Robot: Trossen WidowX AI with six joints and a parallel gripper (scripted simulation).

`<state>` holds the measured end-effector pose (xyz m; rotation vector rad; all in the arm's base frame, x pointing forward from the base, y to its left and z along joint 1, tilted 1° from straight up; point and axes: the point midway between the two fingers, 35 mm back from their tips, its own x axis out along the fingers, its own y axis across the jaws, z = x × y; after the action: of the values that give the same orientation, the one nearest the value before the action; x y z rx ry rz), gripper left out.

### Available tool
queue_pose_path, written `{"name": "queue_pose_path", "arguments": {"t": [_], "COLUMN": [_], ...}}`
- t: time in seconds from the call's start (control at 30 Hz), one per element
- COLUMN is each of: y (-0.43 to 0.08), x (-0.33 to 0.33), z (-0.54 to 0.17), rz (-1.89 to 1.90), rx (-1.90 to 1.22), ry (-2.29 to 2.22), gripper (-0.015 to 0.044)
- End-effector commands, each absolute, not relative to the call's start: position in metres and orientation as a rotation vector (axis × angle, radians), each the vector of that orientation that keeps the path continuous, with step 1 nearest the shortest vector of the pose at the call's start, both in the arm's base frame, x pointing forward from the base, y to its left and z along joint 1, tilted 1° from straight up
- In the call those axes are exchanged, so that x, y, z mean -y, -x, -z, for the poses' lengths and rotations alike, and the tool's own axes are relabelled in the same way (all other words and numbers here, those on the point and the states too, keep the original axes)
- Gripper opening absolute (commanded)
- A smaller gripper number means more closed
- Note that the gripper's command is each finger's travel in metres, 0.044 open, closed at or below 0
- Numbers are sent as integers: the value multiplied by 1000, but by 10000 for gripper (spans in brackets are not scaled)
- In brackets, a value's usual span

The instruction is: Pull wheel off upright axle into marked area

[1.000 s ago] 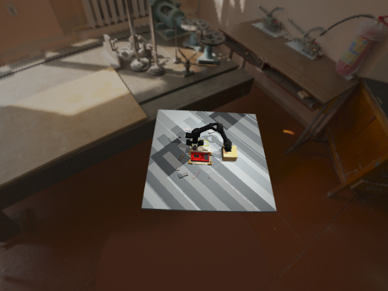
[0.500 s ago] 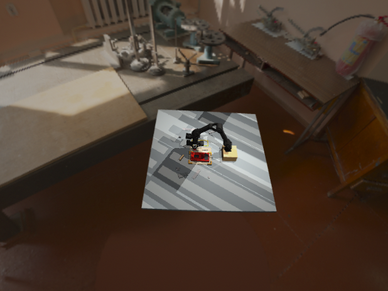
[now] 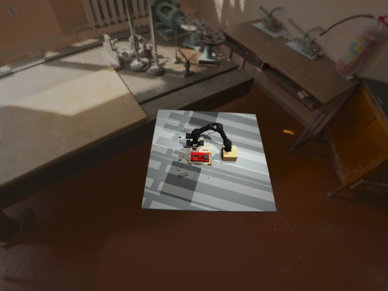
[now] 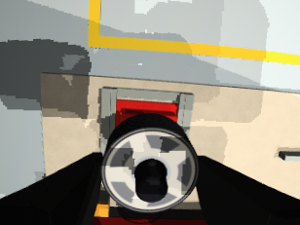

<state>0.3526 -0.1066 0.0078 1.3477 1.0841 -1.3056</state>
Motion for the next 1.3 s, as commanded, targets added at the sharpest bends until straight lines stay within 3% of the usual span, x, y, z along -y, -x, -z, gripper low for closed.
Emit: {"name": "queue_pose_path", "arguments": {"t": [0.0, 1.27], "y": [-353, -353], "x": [107, 107], "z": [-10, -22], "rz": [1306, 1307], "rx": [-1083, -1080], "ry": [-1348, -1348], "gripper": [0, 0]}}
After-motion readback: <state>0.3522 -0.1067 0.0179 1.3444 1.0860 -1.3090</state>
